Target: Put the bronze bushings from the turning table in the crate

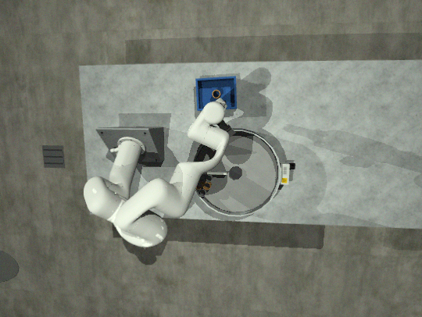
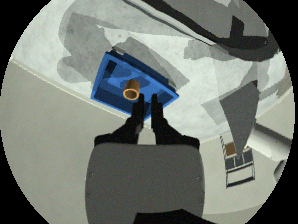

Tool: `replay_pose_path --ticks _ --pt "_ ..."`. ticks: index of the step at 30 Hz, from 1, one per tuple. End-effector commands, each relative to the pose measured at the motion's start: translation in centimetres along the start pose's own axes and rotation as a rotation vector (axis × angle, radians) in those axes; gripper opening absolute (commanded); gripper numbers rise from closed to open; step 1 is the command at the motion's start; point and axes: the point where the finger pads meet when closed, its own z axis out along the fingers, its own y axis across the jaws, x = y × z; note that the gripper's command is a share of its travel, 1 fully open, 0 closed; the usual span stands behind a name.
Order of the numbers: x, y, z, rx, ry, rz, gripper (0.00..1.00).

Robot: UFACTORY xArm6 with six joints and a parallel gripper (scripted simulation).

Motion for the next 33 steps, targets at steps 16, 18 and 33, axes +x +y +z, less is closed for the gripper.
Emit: replay_pose_path --ticks 16,18,33 --pt "8.8 8.5 -1.4 0.077 -0.199 0.157 0.11" --pt "8.8 8.5 -1.4 0.077 -0.199 0.157 0.11" --pt "15.8 15.2 -2.3 0.123 -0.353 0.283 0.11"
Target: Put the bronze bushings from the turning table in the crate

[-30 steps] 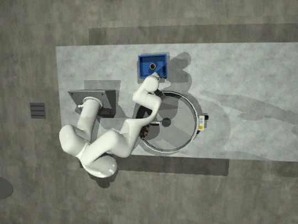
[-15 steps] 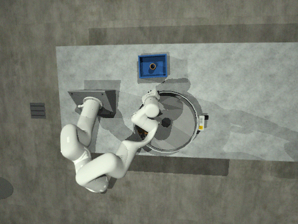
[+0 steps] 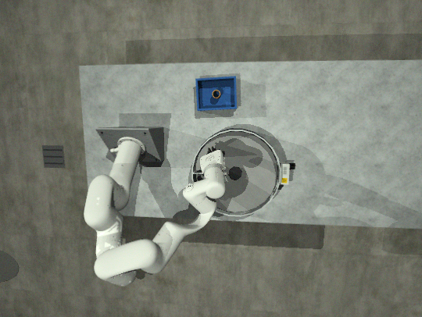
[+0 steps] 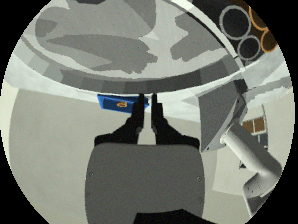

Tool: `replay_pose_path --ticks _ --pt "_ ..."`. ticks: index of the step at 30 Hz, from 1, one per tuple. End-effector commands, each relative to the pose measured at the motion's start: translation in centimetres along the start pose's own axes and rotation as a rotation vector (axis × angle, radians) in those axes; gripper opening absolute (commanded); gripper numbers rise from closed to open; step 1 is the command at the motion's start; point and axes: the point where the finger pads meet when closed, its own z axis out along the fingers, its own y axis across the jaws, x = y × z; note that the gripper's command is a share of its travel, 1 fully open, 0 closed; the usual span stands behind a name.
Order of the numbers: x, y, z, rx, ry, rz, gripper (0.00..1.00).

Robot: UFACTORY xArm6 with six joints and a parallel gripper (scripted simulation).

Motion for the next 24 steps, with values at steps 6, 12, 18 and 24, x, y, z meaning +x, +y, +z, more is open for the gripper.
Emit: replay_pose_path --ticks 6,12,18,24 --pt "5.1 3.1 -2.7 0.033 -0.108 0.078 0.11" --pt "7.9 4.7 -4.1 0.049 -0.164 0.125 0.11" --pt "10.2 6.2 -5.2 0.064 -0.211 0.163 0.11" --pt "12.6 7.6 -6.3 0.077 -0.258 0.203 0.11"
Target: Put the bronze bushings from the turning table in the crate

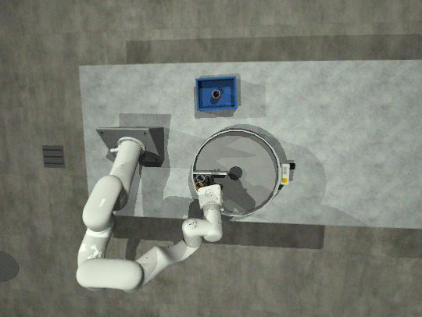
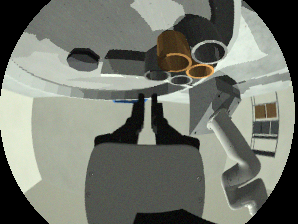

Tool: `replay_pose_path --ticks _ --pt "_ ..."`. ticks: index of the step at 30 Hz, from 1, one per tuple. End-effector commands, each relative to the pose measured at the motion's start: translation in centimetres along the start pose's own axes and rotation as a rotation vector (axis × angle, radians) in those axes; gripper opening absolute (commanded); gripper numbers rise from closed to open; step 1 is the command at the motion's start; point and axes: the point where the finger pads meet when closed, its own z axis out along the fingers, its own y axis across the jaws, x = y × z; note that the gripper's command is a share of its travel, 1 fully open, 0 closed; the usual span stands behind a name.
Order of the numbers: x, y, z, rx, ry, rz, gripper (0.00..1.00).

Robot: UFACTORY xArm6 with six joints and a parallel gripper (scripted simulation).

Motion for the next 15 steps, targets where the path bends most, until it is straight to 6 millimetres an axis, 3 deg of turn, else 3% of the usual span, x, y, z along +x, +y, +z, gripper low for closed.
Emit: replay_pose_path --ticks 1,15 --pt "2.36 0.92 -1.94 0.013 -0.052 0.037 0.11" --pt "3.07 1.26 -2.51 0.020 -0.068 0.048 0.11"
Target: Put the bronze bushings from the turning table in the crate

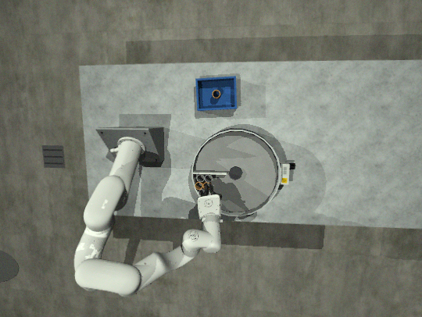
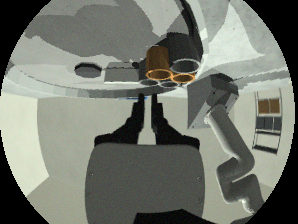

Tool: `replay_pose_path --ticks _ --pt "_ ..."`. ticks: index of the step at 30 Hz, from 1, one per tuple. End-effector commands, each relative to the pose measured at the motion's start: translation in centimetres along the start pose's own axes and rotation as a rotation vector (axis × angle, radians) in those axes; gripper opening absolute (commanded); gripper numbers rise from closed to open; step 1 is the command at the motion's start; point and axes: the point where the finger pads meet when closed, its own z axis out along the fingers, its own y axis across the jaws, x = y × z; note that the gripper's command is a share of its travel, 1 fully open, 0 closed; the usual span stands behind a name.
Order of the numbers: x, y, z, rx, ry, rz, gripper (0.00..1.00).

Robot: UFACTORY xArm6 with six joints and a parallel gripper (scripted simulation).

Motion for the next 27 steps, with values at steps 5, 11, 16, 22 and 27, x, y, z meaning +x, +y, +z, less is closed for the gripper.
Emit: replay_pose_path --ticks 5,11,16,22,27 --pt "0.1 -0.1 -0.2 0.003 -0.001 0.001 0.11" --pt "1.0 -0.1 0.8 0.003 -0.001 0.001 0.11" --pt "1.6 -0.1 1.5 0.003 -0.001 0.001 0.11" --pt "1.6 -0.1 1.5 0.003 -0.001 0.001 0.11" --pt "1.6 -0.1 1.5 0.003 -0.001 0.001 0.11"
